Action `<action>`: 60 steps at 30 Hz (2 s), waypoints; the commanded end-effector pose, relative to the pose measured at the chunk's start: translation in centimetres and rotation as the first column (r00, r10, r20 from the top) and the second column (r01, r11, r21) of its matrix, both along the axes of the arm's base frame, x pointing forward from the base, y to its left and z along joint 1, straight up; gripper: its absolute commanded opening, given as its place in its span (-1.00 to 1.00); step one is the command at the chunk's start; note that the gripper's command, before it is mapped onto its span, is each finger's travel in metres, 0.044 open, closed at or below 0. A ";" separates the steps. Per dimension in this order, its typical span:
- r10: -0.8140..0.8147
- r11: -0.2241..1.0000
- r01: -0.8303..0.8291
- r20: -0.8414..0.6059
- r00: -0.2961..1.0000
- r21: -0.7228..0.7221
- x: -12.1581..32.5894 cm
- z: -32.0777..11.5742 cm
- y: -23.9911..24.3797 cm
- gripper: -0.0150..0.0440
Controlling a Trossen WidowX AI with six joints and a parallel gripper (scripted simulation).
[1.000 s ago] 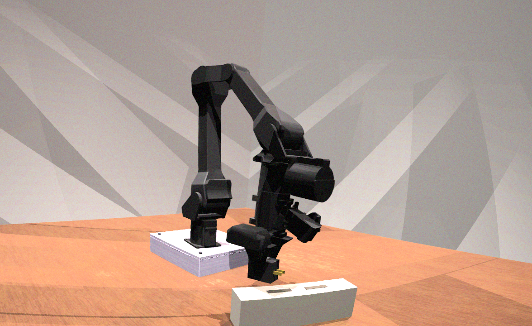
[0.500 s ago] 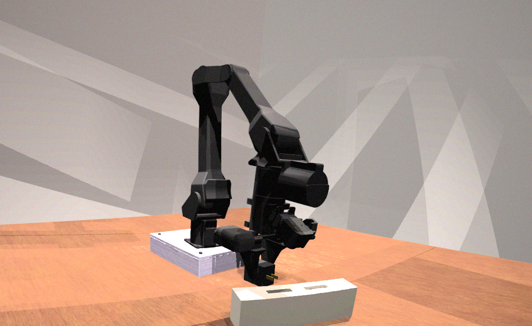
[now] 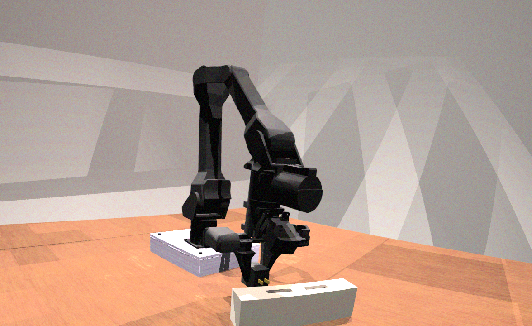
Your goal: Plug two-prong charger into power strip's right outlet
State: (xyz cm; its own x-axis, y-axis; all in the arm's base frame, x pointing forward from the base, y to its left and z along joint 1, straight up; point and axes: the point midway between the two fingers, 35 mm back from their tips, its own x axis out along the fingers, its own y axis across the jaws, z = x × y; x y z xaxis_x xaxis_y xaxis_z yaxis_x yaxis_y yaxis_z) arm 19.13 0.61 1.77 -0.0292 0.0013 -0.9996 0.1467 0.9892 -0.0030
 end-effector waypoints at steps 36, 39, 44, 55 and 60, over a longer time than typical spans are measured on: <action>-0.154 0.988 0.154 -0.018 0.988 0.004 3.3 -0.6 -1.6 -0.49; -0.158 0.987 0.158 -0.017 0.987 0.004 3.7 -0.6 -1.8 -0.49; -0.165 0.986 0.165 -0.017 0.986 0.004 4.2 -0.6 -1.9 -0.49; -0.165 0.986 0.165 -0.017 0.986 0.004 4.2 -0.7 -1.9 -0.49; -0.165 0.986 0.165 -0.017 0.986 0.004 4.2 -0.7 -1.9 -0.49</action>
